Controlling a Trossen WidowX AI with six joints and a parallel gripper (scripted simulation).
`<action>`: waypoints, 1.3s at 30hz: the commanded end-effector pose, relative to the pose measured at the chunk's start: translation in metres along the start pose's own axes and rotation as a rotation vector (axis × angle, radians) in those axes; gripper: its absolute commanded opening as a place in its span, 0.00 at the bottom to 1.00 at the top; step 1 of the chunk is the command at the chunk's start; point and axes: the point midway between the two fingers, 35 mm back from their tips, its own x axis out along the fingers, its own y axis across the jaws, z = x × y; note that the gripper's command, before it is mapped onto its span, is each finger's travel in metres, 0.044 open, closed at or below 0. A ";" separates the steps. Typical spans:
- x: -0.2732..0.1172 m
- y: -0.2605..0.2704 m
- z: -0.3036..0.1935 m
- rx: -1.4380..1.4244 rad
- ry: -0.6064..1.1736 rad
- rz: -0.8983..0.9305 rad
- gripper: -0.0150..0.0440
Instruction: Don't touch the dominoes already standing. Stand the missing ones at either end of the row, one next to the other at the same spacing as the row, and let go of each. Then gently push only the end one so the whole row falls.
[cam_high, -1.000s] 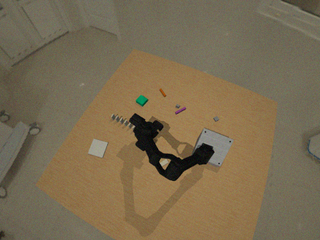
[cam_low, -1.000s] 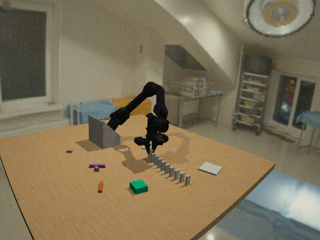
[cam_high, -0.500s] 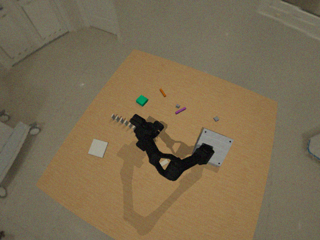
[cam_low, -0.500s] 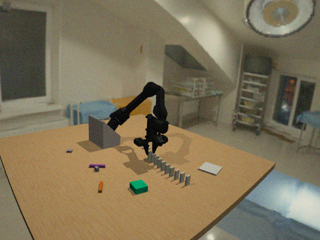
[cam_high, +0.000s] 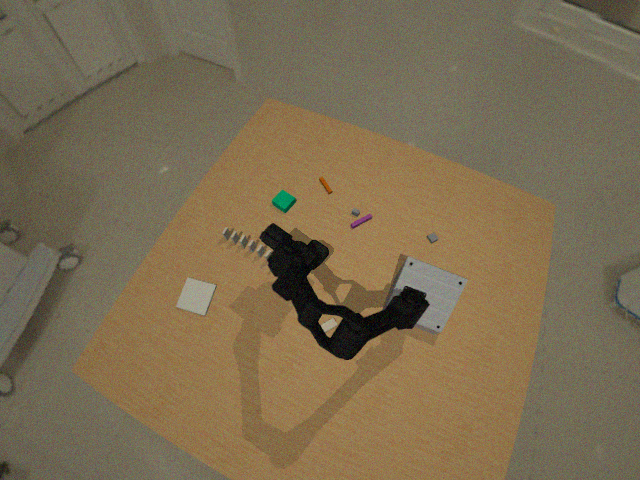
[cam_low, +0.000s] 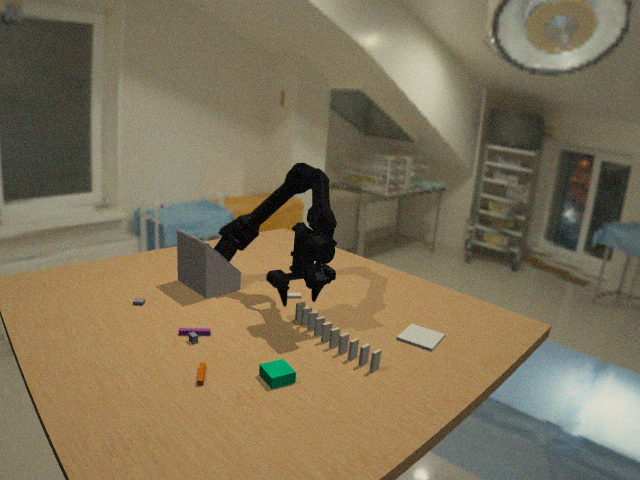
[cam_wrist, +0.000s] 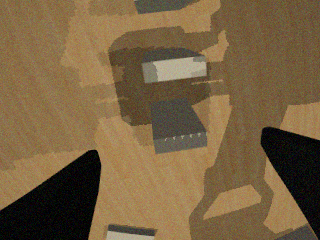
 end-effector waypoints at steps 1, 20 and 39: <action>-0.056 -0.002 0.009 -0.008 -0.032 -0.006 1.00; -0.066 0.062 -0.074 -0.693 -0.026 -0.024 1.00; 0.003 0.077 -0.133 -1.197 -0.022 -0.009 1.00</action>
